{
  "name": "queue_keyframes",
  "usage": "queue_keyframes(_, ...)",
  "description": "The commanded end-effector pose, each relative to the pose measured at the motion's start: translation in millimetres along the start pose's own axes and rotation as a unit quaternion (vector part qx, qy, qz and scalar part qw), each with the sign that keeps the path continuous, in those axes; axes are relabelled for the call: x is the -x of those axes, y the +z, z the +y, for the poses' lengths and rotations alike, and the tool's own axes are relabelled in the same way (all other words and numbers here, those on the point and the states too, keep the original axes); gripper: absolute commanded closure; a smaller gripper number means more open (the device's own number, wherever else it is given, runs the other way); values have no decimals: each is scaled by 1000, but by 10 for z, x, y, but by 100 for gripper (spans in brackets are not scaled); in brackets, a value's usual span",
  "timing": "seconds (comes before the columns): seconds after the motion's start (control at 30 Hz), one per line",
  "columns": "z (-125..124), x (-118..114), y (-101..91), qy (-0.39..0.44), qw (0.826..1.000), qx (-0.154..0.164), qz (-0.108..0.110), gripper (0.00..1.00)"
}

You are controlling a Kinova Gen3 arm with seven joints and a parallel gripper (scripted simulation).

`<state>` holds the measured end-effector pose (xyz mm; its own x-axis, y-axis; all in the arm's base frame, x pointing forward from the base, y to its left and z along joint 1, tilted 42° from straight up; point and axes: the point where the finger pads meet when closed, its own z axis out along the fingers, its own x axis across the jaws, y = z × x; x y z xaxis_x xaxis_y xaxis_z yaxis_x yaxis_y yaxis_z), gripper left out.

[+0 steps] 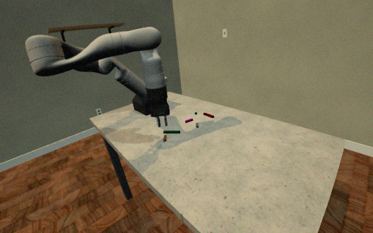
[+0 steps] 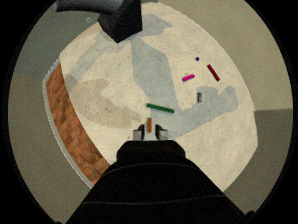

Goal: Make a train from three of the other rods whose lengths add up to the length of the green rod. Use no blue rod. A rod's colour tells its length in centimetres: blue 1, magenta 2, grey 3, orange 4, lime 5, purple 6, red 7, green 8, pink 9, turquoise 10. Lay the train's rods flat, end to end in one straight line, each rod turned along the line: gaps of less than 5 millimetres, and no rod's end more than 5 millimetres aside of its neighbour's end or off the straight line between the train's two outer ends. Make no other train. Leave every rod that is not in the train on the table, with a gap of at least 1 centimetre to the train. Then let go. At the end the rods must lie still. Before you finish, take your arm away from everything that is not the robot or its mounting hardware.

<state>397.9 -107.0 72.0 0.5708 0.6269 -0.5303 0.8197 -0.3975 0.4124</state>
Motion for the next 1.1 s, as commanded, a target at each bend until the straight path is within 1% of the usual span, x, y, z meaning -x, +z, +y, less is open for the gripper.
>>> queue_keyframes(0.0, 3, -4, -5, 0, 1000, 1, 1, 46)
queue_keyframes(0.3, 3, -3, 23, 0, 1000, 1, 1, 46)
queue_keyframes(0.7, 1, -3, 131, 0, 1000, 1, 1, 46)
queue_keyframes(1.07, -2, -3, 305, 0, 1000, 1, 1, 46)
